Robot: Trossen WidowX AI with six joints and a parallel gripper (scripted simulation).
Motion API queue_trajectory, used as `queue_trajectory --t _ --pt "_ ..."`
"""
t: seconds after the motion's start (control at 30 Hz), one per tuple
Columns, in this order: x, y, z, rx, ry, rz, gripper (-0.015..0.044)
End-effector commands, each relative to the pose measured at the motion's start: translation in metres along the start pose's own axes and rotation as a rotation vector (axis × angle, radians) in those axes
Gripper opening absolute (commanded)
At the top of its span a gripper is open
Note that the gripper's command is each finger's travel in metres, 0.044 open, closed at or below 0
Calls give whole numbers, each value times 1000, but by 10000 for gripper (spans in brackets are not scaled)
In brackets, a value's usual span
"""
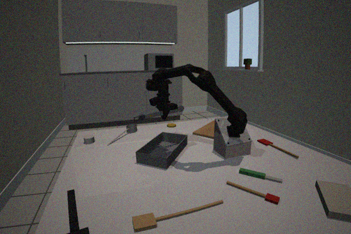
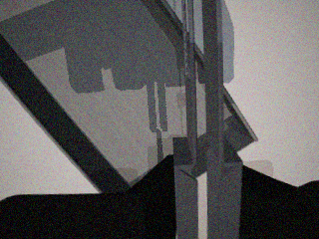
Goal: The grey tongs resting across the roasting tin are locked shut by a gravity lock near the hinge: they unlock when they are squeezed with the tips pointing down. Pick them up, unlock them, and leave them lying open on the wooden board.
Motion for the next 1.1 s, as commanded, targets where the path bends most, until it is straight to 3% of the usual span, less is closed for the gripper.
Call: queue_trajectory --t 0.0,1.07 --pt "5 -5 10 -168 -3 13 -150" --pt "7 -26 72 -1403 -10 16 -150"
Point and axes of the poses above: the point midway between the two fingers, 35 mm back from their tips, its own x axis back along the fingers, its own y axis across the jaws, z = x × y, the point moved 2 cm from there along x, back along the fingers, and after that the axes turned 13 degrees about x, right-handed, at the moved point
